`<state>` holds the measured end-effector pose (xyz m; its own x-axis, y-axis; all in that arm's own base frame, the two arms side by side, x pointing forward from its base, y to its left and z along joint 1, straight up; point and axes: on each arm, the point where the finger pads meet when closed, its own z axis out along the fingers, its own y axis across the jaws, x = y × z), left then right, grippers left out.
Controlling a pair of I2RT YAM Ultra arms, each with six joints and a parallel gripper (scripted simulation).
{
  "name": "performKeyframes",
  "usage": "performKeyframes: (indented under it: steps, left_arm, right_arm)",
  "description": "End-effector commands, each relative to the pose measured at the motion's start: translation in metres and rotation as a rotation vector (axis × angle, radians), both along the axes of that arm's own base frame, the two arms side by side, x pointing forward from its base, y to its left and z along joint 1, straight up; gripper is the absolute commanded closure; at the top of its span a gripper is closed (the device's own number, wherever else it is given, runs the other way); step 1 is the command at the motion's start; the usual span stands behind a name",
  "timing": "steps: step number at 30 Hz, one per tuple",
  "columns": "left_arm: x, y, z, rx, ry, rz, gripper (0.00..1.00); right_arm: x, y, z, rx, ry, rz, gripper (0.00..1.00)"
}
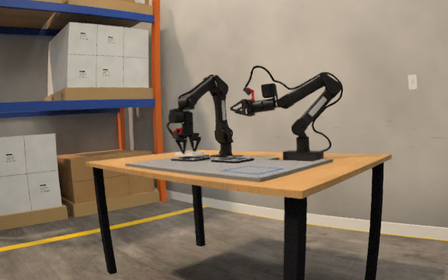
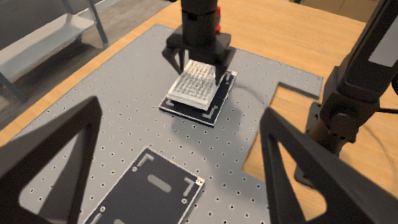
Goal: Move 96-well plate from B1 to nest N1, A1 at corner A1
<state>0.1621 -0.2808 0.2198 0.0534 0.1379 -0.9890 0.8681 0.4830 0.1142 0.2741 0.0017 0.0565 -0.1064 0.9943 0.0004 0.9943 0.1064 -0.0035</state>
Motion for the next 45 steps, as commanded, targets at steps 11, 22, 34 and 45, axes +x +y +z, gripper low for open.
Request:
performKeyframes:
  steps: [11, 22, 34, 45]
  left_arm:
    - [-0.001, -0.002, 0.008, -0.022, -0.013, -0.009, 0.00]
    - [-0.001, -0.002, 0.008, -0.022, -0.013, -0.009, 0.00]
    - [-0.001, -0.002, 0.008, -0.022, -0.013, -0.009, 0.00]
    - [-0.001, -0.002, 0.008, -0.022, -0.013, -0.009, 0.00]
  right_arm:
    - [-0.004, 0.000, 0.003, -0.003, -0.008, 0.005, 0.22]
    - [0.003, -0.002, -0.002, -0.001, -0.043, -0.003, 0.22]
    - [-0.002, -0.003, -0.031, -0.012, 0.002, -0.004, 0.22]
    - [0.002, 0.000, -0.011, -0.013, 0.027, -0.001, 0.22]
